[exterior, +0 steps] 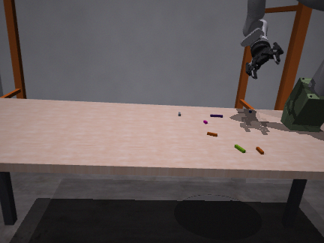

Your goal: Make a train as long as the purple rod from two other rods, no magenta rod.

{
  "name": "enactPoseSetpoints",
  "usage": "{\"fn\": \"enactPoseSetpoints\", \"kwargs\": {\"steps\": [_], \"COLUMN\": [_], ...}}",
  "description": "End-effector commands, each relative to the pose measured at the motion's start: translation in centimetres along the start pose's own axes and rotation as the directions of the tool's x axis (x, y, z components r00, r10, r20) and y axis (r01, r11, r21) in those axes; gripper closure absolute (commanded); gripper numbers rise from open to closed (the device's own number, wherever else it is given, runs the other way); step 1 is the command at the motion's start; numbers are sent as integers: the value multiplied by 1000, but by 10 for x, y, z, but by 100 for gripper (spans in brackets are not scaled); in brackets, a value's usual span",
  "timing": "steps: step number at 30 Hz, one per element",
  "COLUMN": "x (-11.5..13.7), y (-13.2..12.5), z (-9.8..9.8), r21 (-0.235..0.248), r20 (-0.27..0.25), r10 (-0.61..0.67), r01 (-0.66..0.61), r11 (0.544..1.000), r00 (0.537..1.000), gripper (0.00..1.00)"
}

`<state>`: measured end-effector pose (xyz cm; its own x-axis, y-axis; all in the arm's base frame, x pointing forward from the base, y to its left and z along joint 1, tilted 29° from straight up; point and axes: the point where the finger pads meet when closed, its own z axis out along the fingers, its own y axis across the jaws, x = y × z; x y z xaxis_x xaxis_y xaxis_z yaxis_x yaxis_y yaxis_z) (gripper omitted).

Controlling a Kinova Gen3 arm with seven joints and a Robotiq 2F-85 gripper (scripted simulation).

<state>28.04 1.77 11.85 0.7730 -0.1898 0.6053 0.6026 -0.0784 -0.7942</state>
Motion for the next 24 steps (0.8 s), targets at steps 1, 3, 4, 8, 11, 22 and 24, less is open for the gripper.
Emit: {"fn": "enactPoseSetpoints", "kwargs": {"steps": [1, 3, 4, 8, 11, 22, 24], "x": [0, 0, 0, 0, 0, 0, 0], "y": [0, 0, 0, 0, 0, 0, 0], "z": [0, 0, 0, 0, 0, 0, 0], "r21": [-1, -1, -1, -1, -1, -1, -2], "r20": [0, 0, 0, 0, 0, 1, 3], "r10": [-1, -1, -1, -1, -1, 2, 8], "r01": [1, 1, 1, 1, 1, -2, -8], "r11": [1000, 1000, 1000, 1000, 1000, 1000, 1000], "r00": [1000, 1000, 1000, 1000, 1000, 1000, 1000], "gripper": [0, 0, 0, 0, 0, 0, 0]}}
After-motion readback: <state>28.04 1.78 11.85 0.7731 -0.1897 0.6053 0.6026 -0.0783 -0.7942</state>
